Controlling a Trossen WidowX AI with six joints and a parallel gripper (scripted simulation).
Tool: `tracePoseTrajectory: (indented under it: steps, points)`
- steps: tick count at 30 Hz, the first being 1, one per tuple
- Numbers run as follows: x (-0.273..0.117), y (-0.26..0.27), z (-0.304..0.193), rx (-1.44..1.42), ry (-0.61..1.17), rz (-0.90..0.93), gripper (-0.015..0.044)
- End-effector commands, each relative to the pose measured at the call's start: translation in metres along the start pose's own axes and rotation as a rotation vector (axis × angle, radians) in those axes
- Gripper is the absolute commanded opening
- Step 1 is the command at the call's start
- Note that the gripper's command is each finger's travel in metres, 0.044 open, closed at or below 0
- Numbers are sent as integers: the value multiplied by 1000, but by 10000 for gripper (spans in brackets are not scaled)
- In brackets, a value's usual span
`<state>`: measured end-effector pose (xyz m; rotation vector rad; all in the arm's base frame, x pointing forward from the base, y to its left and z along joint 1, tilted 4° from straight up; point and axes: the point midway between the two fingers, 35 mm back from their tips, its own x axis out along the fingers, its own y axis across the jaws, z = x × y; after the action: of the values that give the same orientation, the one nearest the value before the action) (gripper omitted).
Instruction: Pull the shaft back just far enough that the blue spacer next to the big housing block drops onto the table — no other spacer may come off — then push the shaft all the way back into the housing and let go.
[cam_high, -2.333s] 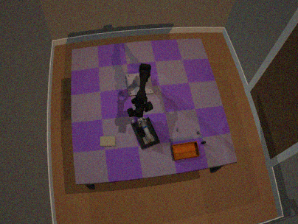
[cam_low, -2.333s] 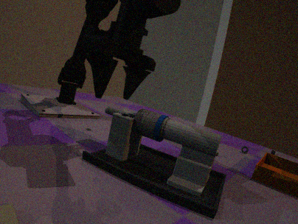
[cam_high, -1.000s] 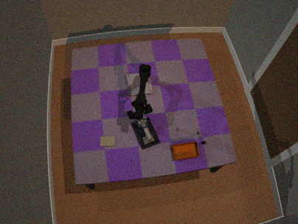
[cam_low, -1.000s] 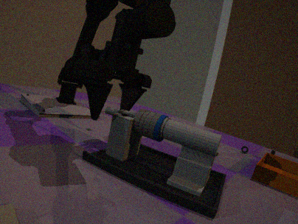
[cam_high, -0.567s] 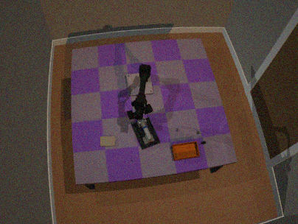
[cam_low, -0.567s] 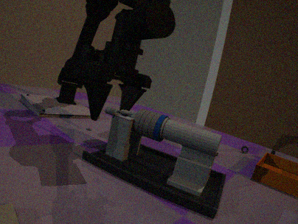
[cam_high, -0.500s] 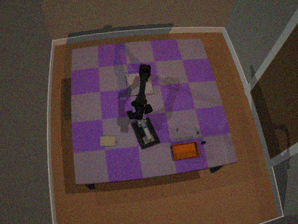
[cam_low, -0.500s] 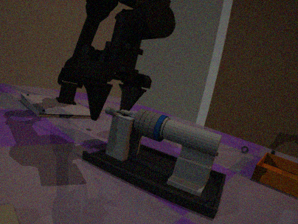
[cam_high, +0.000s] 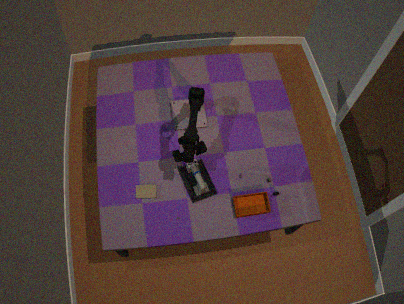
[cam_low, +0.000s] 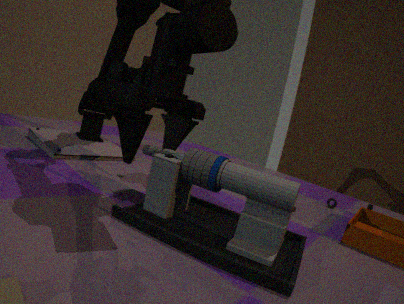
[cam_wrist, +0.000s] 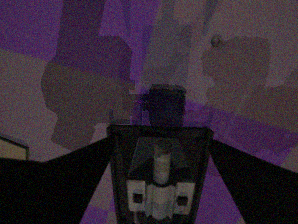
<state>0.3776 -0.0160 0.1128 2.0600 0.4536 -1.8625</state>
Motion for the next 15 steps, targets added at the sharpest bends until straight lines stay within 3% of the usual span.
tracePoseTrajectory:
  steps: [1, 15]
  points:
    - [2, 0, 0, 3, -1, 3, 440]
    - [18, 0, 0, 3, -1, 3, 440]
